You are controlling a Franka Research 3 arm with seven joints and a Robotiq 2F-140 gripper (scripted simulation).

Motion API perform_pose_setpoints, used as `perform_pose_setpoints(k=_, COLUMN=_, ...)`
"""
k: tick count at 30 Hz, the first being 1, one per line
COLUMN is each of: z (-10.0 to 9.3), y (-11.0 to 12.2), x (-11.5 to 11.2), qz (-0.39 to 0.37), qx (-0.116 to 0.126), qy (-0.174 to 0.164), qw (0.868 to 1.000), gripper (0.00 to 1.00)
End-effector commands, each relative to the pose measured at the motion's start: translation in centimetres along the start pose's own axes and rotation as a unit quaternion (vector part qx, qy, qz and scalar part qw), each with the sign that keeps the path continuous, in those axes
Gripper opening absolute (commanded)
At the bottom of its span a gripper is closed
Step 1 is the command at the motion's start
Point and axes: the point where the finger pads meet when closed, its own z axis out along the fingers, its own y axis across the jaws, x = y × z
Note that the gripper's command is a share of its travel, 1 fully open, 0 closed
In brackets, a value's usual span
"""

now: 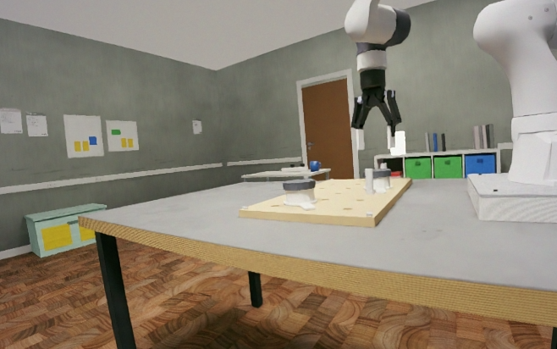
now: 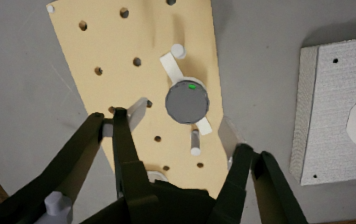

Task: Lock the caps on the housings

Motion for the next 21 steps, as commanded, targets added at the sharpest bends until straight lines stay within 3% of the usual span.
perform_pose_setpoints(k=1, z=0.12, y=0.23, x=-0.23, qz=0.139, qx=-0.002, qy=0.004, qw=0.990, gripper=0.78)
perform_pose_setpoints(k=7, z=0.13, y=0.23, x=-0.22, qz=0.201, qx=0.001, qy=0.004, qw=0.980, gripper=0.78)
perform_pose_setpoints(k=8, z=0.13, y=0.23, x=-0.22, qz=0.240, qx=0.003, qy=0.004, qw=0.971, gripper=0.78)
perform_pose_setpoints(k=21, z=0.13, y=0.23, x=-0.22, qz=0.422, qx=0.005, qy=0.009, qw=0.906, gripper=0.78)
